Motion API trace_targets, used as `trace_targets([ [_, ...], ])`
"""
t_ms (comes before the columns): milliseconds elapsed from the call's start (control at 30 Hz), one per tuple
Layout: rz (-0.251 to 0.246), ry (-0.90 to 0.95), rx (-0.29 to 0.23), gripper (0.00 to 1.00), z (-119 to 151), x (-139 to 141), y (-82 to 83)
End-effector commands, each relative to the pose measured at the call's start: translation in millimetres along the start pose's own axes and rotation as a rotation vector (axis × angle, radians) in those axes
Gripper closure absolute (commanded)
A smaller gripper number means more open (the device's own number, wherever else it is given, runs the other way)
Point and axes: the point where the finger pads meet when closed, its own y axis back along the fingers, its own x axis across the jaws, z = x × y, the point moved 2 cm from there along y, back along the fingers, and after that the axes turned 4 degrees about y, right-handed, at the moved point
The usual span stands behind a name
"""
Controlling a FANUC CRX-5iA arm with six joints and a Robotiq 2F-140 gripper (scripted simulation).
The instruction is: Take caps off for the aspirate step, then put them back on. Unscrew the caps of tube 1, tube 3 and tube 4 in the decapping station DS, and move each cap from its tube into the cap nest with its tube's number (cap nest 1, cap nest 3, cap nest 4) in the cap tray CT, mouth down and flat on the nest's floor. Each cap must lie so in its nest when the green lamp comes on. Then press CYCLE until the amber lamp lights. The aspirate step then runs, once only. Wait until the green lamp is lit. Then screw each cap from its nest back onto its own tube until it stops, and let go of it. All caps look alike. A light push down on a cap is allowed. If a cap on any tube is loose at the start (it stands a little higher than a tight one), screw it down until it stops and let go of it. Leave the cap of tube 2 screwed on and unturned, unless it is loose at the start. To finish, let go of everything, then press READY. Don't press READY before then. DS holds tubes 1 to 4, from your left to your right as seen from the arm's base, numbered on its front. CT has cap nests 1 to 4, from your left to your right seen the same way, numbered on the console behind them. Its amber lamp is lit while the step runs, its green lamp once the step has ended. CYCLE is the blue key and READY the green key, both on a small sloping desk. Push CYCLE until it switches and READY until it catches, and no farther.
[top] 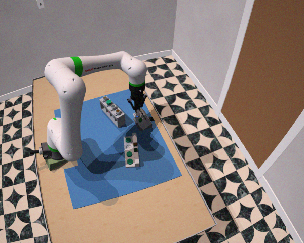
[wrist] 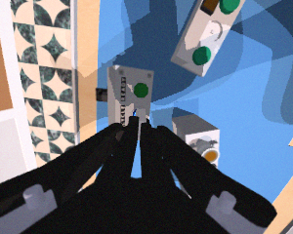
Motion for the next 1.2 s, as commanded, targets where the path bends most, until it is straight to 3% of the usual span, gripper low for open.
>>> trace_targets([
  [0, 0.0, 0.0, 0.0, 1.0, 0, 0, -1.6],
  [567, 0.0, 0.0, 0.0, 1.0, 0, 0, -1.6],
  [1000, 0.0, 0.0, 0.0, 1.0, 0, 0, 30.3],
  [1167, 0.0, 0.0, 0.0, 1.0, 0, 0, 30.3],
])
